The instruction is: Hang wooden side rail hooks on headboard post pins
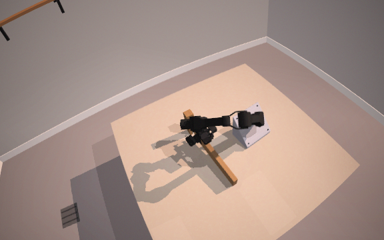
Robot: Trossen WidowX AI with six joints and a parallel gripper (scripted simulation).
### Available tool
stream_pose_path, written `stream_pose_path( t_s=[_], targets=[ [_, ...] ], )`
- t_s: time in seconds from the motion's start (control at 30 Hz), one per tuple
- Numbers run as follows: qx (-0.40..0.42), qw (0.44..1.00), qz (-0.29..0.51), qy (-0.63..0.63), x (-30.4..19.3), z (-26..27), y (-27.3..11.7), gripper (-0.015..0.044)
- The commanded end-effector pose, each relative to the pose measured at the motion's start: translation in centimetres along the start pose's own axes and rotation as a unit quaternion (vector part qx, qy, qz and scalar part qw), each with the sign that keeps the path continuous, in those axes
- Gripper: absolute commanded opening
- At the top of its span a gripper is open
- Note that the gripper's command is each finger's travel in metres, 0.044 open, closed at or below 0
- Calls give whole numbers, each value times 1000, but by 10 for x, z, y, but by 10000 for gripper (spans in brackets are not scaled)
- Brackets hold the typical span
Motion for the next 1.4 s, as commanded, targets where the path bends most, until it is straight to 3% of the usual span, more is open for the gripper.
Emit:
stream_pose_path(
  t_s=[0.0,1.37],
  targets=[
    [-9,1000,2,1,-4,-2,-5,0],
    [-9,1000,2,1,-9,0,-3,0]
  ],
)
Point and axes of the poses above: the point midway between the two fingers, 35 mm back from their tips, its own y axis out along the fingers, its own z axis across the jaws, x = y × z, the point moved 3 cm from there along -y, back along the fingers, and after that the axes turned 13 degrees about y, right-handed, at the moved point
